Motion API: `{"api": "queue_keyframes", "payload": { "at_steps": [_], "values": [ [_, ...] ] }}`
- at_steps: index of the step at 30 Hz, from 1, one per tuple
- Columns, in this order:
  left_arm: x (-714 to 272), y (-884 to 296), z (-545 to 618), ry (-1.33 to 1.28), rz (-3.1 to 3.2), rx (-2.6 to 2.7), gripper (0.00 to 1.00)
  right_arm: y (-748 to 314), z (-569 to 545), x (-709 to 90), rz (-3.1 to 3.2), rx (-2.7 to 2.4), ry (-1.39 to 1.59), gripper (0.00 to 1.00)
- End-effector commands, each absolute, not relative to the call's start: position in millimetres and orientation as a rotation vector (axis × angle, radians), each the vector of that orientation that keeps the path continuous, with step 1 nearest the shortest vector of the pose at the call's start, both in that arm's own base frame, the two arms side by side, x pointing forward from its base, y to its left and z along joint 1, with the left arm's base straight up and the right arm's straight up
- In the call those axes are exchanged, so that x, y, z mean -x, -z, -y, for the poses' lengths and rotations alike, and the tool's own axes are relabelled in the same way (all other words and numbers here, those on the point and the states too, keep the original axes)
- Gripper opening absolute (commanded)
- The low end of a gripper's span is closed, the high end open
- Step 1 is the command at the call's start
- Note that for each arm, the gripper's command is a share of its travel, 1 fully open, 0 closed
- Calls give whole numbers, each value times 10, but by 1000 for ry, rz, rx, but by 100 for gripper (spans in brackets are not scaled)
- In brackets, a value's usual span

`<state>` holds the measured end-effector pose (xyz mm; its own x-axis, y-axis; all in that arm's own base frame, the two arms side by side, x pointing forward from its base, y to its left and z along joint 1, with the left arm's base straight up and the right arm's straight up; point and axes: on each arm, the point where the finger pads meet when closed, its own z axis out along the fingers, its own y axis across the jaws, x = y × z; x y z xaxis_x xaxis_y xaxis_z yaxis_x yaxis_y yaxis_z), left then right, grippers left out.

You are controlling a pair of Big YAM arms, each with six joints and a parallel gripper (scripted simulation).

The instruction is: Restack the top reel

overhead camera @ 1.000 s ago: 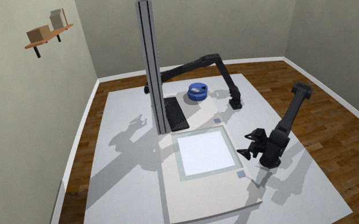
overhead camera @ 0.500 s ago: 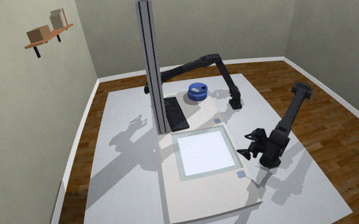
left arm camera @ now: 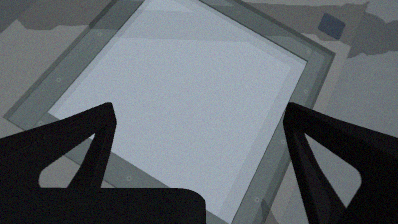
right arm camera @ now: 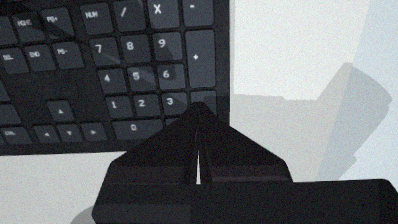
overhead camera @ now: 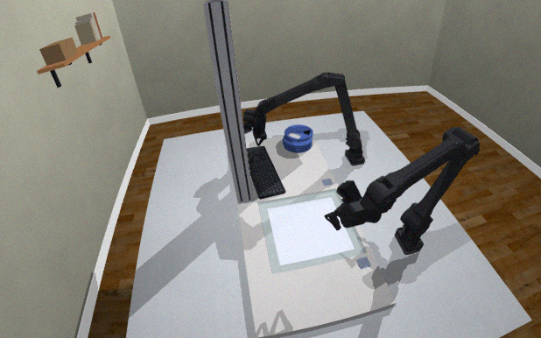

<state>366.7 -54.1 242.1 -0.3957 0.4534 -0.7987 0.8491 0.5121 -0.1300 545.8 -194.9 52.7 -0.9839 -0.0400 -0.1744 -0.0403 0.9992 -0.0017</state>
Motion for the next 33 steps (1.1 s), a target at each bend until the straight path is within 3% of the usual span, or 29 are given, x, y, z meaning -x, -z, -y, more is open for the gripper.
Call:
{"api": "queue_keyframes", "payload": {
  "at_steps": [1,8,16,18,21,33],
  "values": [
    [-4144,-2645,725,663,-2041,-1027,100,-1156,2310,-5290,-2889,29,41,0],
    [-4796,-2604,2365,587,-1952,-1205,100,-1363,2980,-3727,-2962,-216,-240,0],
    [-4673,-2733,4483,612,-1773,-1236,100,-1518,3525,-2948,-2964,-408,-387,0],
    [-4673,-2733,4483,612,-1773,-1236,100,-1518,3525,-2948,-2964,-408,-387,0],
    [-4240,-2820,5498,675,-1678,-1216,100,-1498,3633,-2702,-2968,-472,-446,0],
    [-2197,-3083,7605,961,-1450,-1095,100,-1547,3730,-2438,-2968,-544,-488,0]
  ]
}}
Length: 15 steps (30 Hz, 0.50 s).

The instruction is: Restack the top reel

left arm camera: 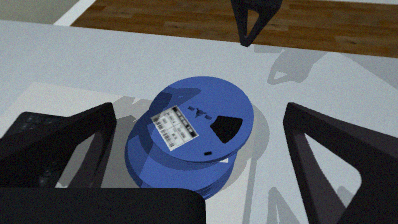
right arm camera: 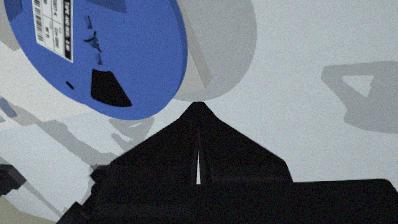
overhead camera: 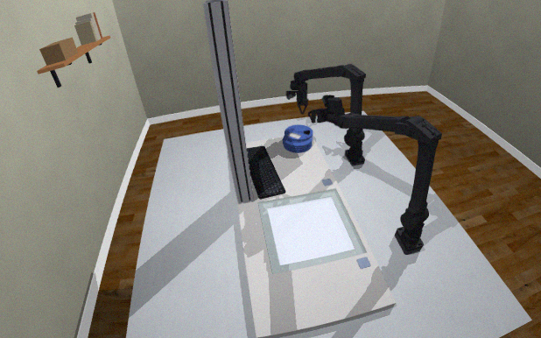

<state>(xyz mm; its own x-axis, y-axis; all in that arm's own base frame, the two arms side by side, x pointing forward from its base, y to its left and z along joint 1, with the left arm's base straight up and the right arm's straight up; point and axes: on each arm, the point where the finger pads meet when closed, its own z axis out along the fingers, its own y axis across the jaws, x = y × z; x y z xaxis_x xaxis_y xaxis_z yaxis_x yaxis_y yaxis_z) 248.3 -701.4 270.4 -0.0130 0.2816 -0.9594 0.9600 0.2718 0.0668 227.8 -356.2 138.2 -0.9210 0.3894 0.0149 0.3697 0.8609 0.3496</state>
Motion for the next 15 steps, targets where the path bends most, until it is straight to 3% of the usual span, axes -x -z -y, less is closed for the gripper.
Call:
{"api": "queue_keyframes", "payload": {
  "at_steps": [1,15],
  "values": [
    [-2197,-3083,7605,961,-1450,-1095,100,-1547,3730,-2438,-2968,-544,-488,0],
    [-2078,-3075,7692,958,-1432,-1096,100,-1547,3733,-2439,-2968,-546,-487,0]
  ]
}}
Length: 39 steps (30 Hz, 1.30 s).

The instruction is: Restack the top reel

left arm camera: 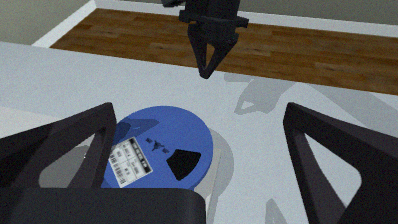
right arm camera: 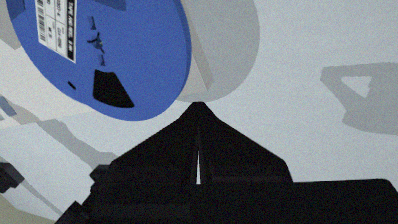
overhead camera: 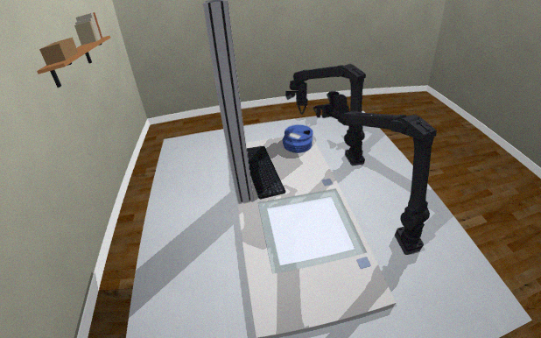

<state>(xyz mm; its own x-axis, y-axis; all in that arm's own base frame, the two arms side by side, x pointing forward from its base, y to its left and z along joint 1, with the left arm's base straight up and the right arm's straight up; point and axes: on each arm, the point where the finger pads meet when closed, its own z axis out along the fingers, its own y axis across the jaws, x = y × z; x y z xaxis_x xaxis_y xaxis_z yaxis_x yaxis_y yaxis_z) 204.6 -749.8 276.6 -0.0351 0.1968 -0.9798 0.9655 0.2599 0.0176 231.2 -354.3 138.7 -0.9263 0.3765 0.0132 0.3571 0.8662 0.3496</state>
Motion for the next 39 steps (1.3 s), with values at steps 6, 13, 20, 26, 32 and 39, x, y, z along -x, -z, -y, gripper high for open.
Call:
{"api": "queue_keyframes", "payload": {
  "at_steps": [6,13,20,26,32,39],
  "values": [
    [-1991,-3070,7716,966,-1427,-1105,100,-1524,3767,-2545,-2965,-553,-483,0],
    [-2078,-3070,7693,958,-1432,-1096,100,-1086,3673,-2438,-2976,-584,-527,0],
    [-2078,-3070,7693,958,-1432,-1096,100,-970,3707,-2456,-2972,-581,-515,0],
    [-2078,-3070,7693,958,-1432,-1096,100,-896,3688,-2445,-2973,-581,-518,0],
    [-2078,-3070,7693,958,-1432,-1096,100,-797,3692,-2447,-2974,-581,-521,0],
    [-2078,-3070,7693,958,-1432,-1096,100,-766,3693,-2448,-2974,-581,-520,0]
  ]
}}
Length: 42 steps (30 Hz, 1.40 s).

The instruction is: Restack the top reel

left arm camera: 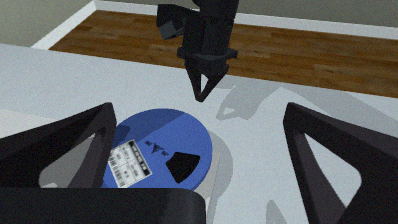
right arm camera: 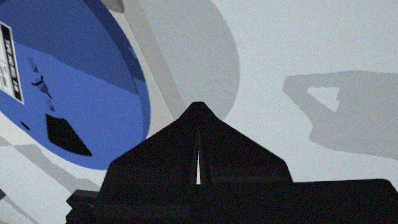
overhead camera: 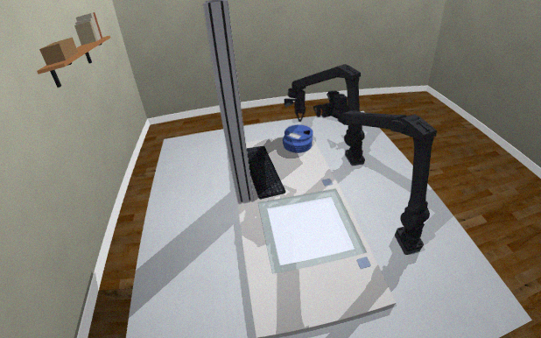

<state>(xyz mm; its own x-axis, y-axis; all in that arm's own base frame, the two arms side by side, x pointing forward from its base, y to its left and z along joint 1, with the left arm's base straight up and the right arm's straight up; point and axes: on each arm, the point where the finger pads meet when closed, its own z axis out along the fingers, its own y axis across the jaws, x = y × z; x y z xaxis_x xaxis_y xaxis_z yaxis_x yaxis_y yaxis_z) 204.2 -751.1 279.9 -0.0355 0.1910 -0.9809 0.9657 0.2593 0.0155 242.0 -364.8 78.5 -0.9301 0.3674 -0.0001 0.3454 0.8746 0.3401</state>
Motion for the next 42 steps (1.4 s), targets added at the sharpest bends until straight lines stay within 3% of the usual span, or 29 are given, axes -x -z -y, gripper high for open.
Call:
{"api": "queue_keyframes", "payload": {
  "at_steps": [1,42],
  "values": [
    [-2078,-3070,7693,958,-1432,-1096,100,-794,3652,-2475,-2972,-574,-512,0],
    [-2078,-3070,7693,958,-1432,-1096,100,-880,2890,-2778,-2962,-558,-490,0]
  ]
}}
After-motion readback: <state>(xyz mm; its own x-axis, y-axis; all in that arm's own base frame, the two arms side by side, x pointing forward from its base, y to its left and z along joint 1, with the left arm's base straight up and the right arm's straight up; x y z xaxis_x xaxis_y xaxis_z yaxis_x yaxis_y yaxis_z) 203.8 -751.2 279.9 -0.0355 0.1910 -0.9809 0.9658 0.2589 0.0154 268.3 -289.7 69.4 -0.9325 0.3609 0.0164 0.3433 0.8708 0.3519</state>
